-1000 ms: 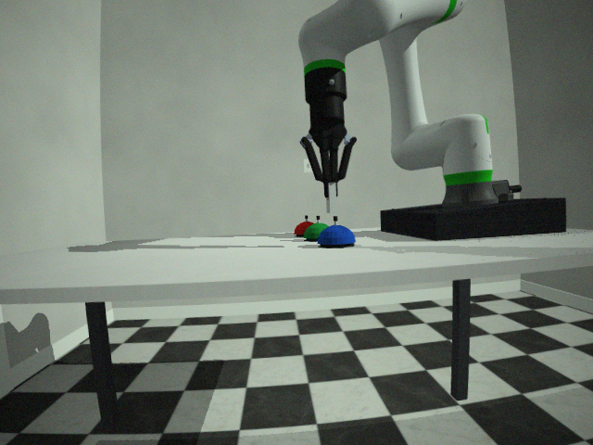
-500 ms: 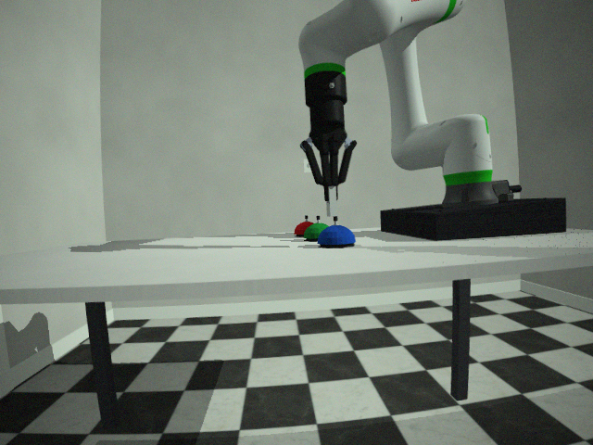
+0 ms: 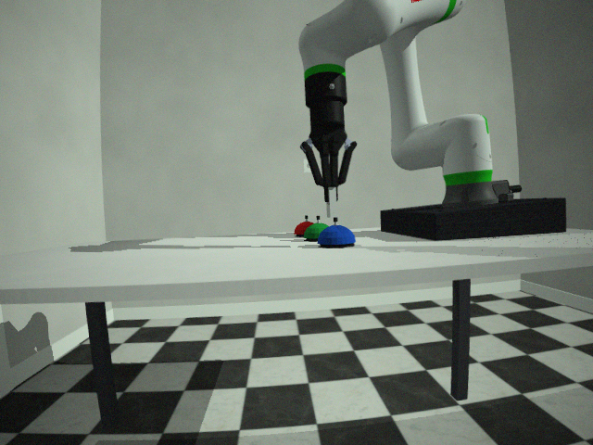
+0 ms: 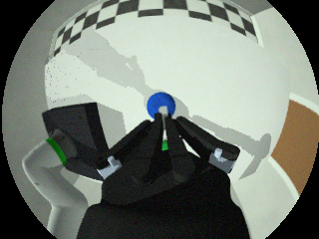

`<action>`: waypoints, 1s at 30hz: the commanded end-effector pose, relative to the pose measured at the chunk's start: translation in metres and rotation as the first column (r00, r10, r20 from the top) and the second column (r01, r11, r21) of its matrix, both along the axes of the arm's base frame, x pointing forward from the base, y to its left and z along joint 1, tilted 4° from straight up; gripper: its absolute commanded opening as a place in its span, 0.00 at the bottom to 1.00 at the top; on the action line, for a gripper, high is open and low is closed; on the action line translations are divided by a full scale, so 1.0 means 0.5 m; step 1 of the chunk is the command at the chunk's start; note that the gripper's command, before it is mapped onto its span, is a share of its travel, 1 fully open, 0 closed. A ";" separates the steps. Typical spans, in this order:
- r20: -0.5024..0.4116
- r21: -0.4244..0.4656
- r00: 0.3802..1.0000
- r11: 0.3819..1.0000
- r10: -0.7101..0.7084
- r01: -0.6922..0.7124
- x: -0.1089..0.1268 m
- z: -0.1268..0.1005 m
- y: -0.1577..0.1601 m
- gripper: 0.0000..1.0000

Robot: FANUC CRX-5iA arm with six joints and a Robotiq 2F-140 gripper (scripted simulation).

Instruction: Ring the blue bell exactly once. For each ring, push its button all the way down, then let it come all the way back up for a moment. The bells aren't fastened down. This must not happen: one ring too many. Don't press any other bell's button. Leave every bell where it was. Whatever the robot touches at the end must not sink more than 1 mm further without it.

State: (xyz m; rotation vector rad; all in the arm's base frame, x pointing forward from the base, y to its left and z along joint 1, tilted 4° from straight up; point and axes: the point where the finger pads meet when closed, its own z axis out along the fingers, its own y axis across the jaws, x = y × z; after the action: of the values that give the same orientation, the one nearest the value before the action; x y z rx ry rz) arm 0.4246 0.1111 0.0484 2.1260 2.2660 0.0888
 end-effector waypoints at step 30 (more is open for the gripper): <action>0.000 0.000 1.000 1.000 0.000 0.000 0.001 -0.006 0.000 0.00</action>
State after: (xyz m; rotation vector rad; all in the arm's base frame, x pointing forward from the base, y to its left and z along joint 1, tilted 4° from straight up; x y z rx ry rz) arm 0.4249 0.1112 0.0455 2.1257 2.2659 0.0892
